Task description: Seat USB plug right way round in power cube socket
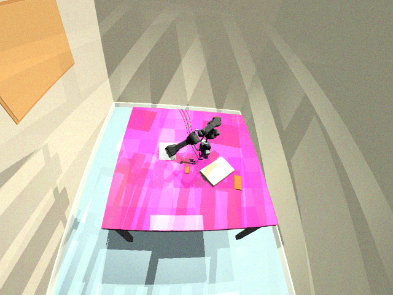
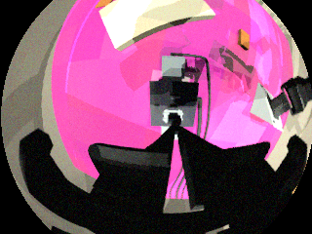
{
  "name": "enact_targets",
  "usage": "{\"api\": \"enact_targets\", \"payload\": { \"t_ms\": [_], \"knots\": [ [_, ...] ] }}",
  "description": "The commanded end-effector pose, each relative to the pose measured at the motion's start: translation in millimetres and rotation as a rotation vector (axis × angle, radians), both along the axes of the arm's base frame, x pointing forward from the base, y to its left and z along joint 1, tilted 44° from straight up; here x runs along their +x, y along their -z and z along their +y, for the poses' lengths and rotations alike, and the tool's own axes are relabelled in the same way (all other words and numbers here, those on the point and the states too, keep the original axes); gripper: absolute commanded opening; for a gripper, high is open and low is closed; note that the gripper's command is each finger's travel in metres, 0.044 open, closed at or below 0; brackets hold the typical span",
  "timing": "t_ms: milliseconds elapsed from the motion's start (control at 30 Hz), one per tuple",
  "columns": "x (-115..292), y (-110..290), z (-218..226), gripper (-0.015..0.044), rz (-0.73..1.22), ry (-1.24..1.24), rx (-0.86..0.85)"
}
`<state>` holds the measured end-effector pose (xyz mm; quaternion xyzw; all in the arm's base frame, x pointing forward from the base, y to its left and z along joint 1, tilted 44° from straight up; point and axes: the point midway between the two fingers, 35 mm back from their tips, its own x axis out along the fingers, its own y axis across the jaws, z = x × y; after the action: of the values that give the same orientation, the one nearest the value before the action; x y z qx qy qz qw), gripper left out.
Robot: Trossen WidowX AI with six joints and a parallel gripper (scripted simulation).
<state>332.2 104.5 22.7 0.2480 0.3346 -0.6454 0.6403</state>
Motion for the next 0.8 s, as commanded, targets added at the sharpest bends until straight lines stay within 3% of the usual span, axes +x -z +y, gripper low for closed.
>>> {"api": "enact_targets", "payload": {
  "t_ms": [0, 767],
  "knots": [
    [-0.2, 0.7, 0.2, 0.0, 0.002, -0.001, 0.006],
    [-1.0, 3.7, -0.6, 0.0, 0.002, 0.001, 0.027]
  ]
}}
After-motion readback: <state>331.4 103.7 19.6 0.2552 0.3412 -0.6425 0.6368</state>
